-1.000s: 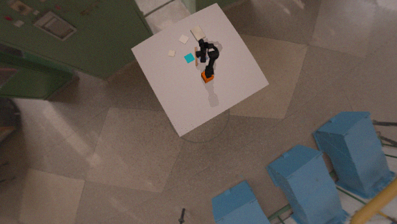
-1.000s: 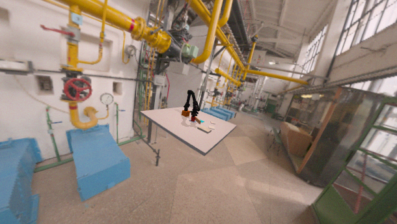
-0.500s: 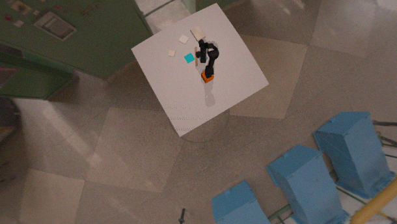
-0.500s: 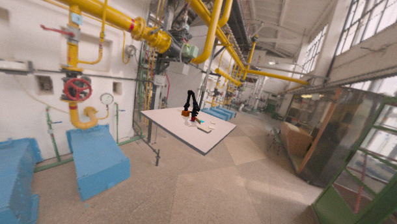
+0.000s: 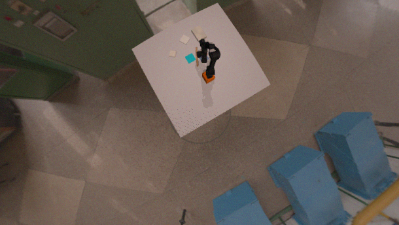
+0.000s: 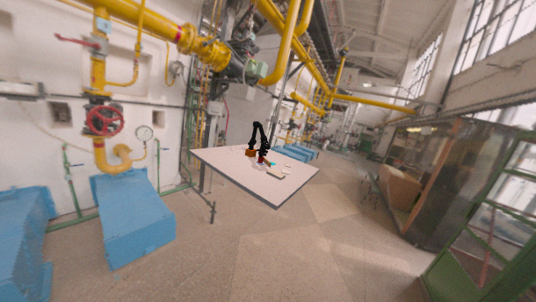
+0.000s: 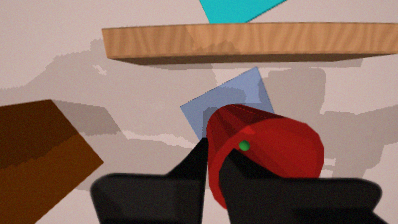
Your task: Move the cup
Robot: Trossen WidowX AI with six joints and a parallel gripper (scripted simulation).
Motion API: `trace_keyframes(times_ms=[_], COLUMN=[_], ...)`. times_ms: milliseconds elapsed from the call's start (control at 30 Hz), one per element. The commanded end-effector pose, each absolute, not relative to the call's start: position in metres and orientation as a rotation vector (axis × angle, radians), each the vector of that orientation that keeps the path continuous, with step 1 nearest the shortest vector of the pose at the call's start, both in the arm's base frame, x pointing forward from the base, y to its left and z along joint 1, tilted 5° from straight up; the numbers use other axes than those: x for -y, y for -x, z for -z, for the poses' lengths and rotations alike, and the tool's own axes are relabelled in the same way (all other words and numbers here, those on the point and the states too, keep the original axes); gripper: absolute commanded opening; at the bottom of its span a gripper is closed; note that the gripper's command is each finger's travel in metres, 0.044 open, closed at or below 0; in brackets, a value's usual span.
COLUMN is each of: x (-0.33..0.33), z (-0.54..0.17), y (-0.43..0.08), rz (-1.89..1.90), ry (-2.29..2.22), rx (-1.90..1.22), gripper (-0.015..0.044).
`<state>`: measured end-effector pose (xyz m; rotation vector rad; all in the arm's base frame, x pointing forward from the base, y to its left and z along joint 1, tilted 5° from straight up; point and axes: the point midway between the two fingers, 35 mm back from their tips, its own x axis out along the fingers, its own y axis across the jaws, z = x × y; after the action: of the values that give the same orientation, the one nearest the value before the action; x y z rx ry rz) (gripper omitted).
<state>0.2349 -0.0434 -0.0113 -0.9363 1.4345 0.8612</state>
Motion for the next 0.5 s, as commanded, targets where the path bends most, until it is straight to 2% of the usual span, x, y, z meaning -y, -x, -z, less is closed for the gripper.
trace_keyframes(times_ms=[0, 467], x=[0.043, 0.038], z=[-0.006, -0.053], y=[-0.239, -0.239], rz=[-0.850, -0.851], ry=[0.941, 0.944], rx=[-1.427, -1.430], gripper=[0.0000, 0.0000])
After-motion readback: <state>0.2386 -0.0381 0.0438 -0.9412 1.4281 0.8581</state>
